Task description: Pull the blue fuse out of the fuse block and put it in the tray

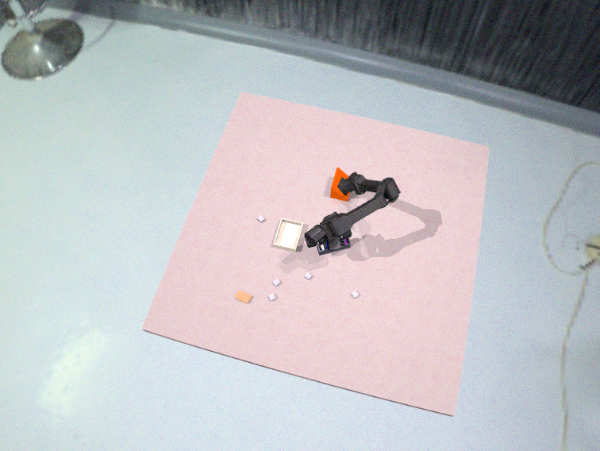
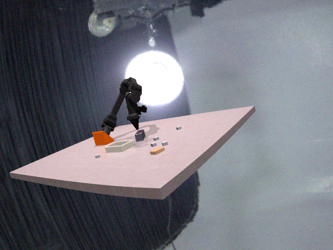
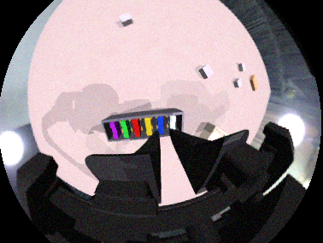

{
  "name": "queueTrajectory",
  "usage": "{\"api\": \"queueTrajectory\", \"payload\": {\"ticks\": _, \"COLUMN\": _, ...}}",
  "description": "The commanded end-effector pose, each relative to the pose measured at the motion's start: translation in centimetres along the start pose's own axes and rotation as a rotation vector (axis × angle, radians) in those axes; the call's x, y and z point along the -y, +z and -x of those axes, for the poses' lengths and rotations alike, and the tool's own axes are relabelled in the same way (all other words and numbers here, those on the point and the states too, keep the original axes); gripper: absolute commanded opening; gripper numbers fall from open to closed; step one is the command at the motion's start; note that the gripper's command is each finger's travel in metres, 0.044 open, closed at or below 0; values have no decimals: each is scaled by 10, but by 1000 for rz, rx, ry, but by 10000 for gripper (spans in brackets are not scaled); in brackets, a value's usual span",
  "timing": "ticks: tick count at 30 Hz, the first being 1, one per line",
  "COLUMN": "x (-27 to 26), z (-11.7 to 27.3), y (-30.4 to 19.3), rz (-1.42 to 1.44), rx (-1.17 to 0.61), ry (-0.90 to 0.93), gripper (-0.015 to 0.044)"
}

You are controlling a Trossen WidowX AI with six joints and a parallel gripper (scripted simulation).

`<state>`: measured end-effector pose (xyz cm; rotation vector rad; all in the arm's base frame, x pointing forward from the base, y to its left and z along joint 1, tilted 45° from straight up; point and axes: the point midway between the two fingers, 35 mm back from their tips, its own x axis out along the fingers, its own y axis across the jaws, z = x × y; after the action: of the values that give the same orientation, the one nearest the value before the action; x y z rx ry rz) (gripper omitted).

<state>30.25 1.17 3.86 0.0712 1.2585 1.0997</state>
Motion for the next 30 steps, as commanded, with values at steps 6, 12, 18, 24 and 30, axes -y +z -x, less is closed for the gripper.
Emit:
{"api": "queueTrajectory", "payload": {"ticks": 6, "x": -1, "z": -9, "y": 0, "rz": -6, "rx": 3, "ry": 4, "gripper": 74}}
{"api": "queueTrajectory", "payload": {"ticks": 12, "x": -1, "z": -15, "y": 0, "rz": -6, "rx": 3, "ry": 4, "gripper": 74}}
{"api": "queueTrajectory", "payload": {"ticks": 18, "x": -1, "z": -18, "y": 1, "rz": -6, "rx": 3, "ry": 5, "gripper": 74}}
{"api": "queueTrajectory", "payload": {"ticks": 24, "x": -1, "z": -20, "y": 1, "rz": -6, "rx": 3, "ry": 5, "gripper": 74}}
{"api": "queueTrajectory", "payload": {"ticks": 30, "x": -1, "z": -26, "y": 1, "rz": -6, "rx": 3, "ry": 5, "gripper": 74}}
